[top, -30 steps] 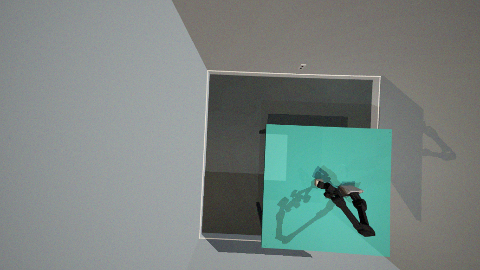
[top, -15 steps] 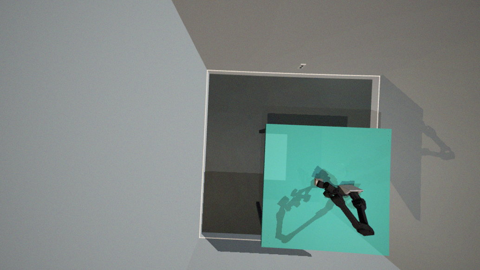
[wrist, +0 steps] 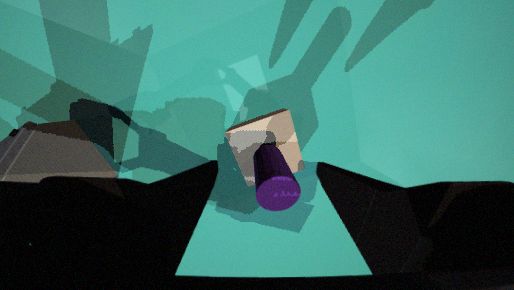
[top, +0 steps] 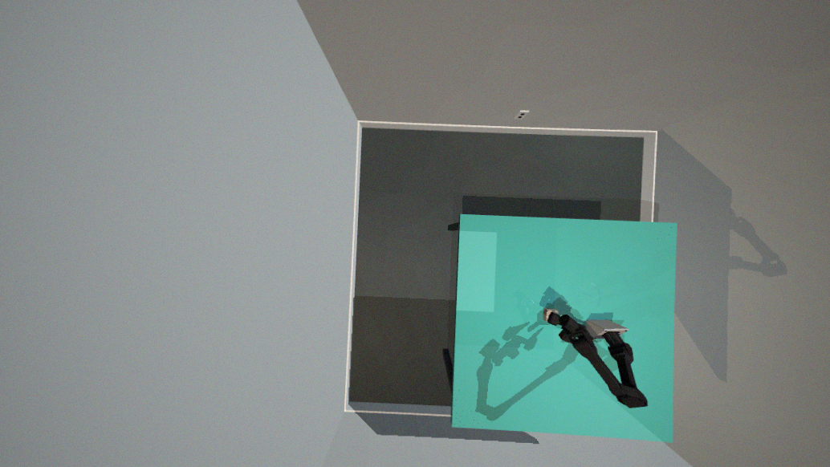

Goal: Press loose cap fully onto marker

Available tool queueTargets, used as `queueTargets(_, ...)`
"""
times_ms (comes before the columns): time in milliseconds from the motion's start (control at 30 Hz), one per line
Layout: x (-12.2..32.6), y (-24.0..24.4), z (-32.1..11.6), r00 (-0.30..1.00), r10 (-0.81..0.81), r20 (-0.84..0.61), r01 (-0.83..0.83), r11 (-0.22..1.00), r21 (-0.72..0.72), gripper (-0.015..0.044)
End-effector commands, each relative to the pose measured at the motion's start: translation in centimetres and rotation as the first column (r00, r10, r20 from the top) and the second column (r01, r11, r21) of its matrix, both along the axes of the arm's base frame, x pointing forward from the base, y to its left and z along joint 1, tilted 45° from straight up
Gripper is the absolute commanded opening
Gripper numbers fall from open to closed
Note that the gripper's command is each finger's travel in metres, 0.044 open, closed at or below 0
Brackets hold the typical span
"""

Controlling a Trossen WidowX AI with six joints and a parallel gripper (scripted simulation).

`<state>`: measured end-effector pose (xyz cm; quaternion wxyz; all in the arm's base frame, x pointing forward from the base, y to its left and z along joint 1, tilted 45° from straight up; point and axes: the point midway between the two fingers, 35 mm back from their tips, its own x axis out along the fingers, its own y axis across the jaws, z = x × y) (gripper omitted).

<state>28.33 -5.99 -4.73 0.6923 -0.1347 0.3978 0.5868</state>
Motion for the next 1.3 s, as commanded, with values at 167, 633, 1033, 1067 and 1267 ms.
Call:
queueTargets(167, 0.0, -5.2, 5.0, 1.0, 0.001, 0.006, -0.001, 1.0, -0.008, 0.044)
queueTargets(633, 0.2, -4.8, 4.2, 0.554, -0.598, -0.58, 0.593, 0.772, -0.229, 0.0125)
queueTargets(1033, 0.2, -4.8, 4.0, 0.348, -0.671, -0.654, 0.667, 0.668, -0.331, 0.0)
queueTargets(1067, 0.2, -4.8, 4.0, 0.348, -0.671, -0.654, 0.667, 0.668, -0.331, 0.0)
queueTargets(1267, 0.2, -4.8, 4.0, 0.348, -0.671, -0.654, 0.667, 0.668, -0.331, 0.0)
